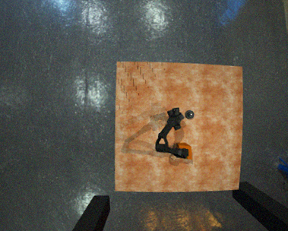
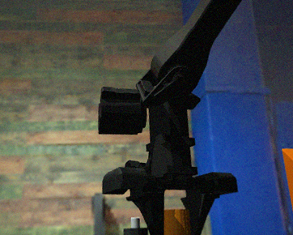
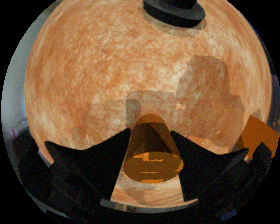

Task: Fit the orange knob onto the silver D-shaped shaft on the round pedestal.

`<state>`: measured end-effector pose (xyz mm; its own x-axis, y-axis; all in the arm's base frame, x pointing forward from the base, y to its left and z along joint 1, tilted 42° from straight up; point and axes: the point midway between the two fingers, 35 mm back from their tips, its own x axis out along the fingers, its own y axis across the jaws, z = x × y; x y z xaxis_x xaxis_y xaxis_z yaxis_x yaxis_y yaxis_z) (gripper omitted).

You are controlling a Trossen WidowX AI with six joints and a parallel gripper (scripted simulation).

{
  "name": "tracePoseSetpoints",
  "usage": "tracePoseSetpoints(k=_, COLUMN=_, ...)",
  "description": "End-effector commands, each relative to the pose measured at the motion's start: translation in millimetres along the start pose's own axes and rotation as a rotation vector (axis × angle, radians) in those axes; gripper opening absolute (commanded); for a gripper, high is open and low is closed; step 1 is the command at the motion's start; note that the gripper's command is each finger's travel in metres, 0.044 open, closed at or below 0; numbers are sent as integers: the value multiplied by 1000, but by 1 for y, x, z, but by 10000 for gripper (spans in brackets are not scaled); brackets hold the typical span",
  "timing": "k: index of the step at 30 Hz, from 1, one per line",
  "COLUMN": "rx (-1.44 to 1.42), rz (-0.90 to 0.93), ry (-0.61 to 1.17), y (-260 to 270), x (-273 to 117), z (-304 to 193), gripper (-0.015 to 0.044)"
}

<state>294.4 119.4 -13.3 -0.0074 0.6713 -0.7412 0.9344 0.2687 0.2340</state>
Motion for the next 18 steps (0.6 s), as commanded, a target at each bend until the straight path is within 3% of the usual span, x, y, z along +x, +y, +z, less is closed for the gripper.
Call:
tracePoseSetpoints(k=1, rx=-1, rz=-1, ry=0, y=0, x=0, z=0, gripper=240)
tracePoseSetpoints(k=7, rx=-1, rz=-1, ry=0, y=0, x=0, z=0, gripper=240)
tracePoseSetpoints(k=9, rx=0, rz=-1, ry=-2, y=1, x=-10, z=1, gripper=292)
tracePoseSetpoints(k=14, rx=4, rz=2, ry=-2, y=0, x=-78, z=1, gripper=424)
tracePoseSetpoints(k=18, rx=4, rz=2, ry=-1, y=0, x=-81, z=1, gripper=440)
